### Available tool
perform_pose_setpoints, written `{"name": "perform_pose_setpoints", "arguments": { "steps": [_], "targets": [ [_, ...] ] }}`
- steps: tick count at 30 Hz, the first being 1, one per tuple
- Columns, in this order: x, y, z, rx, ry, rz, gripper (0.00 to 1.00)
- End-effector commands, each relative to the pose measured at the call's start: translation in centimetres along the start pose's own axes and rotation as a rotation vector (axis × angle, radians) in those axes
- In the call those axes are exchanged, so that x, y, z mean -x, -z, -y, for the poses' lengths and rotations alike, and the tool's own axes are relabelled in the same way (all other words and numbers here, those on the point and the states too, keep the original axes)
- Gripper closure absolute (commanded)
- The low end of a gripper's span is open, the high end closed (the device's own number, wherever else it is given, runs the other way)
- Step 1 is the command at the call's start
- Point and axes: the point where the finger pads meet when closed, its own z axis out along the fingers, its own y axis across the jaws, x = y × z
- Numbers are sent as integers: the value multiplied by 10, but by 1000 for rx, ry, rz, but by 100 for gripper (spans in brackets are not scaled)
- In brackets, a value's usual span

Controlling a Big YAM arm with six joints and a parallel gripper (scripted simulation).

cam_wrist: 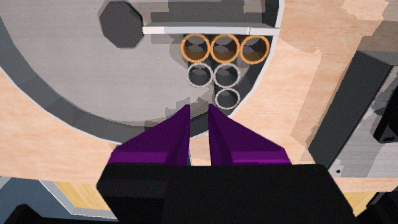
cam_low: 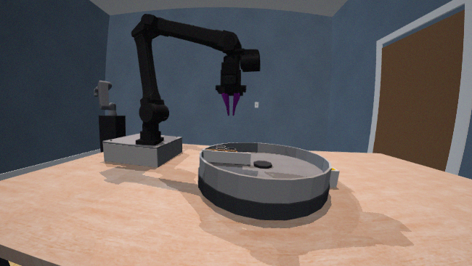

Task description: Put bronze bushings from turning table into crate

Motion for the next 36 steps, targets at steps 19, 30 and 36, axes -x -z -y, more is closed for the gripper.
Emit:
{"name": "perform_pose_setpoints", "arguments": {
  "steps": [19, 30, 36],
  "targets": [
    [17, -70, -38, 21, 8, 9, 86],
    [17, -73, -37, 16, 8, 8, 86],
    [17, -73, -37, 16, 8, 8, 86]
  ]
}}
